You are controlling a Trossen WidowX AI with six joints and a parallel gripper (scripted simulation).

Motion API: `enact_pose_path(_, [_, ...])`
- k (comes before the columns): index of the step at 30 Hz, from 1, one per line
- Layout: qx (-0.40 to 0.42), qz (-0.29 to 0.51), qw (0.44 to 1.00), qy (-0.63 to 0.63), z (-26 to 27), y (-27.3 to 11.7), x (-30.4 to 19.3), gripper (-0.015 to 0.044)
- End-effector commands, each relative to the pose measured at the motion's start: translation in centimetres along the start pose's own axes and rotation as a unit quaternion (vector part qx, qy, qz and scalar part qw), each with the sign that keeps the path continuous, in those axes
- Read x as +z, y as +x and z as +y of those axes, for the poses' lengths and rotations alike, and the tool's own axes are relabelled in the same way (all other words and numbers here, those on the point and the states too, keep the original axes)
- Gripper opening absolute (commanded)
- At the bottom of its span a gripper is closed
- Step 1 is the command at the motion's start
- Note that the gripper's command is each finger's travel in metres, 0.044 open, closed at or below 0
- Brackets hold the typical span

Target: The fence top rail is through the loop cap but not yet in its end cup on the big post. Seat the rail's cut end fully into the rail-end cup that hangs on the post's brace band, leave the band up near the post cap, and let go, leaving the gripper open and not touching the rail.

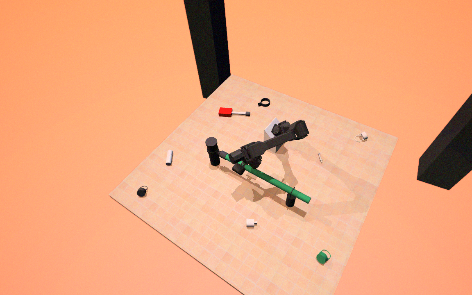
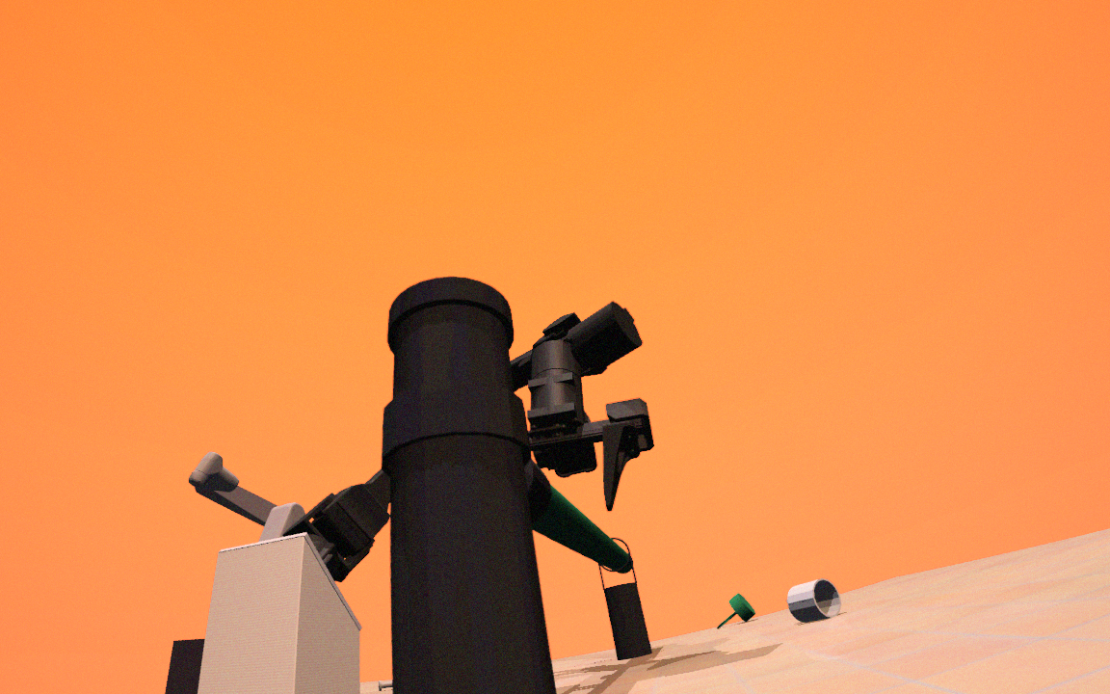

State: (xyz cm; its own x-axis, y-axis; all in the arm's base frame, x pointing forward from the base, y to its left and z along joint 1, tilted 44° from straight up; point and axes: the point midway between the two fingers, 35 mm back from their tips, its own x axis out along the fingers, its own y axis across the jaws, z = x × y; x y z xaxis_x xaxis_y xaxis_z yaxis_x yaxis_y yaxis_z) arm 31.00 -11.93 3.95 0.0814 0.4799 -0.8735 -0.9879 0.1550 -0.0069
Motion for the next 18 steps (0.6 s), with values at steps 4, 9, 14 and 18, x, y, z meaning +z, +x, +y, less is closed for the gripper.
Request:
enact_pose_path(4, [-0.006,0.003,1.0,-0.003,-0.1,-1.3,0.5,0.044])
enact_pose_path(9, [-0.005,0.003,1.0,-0.003,0.2,-5.0,0.6,0.044])
enact_pose_path(14, [-0.005,0.003,1.0,-0.003,0.3,-5.9,0.7,0.044])
enact_pose_path(18, [-0.005,0.003,1.0,-0.003,0.3,-5.9,0.7,0.044])
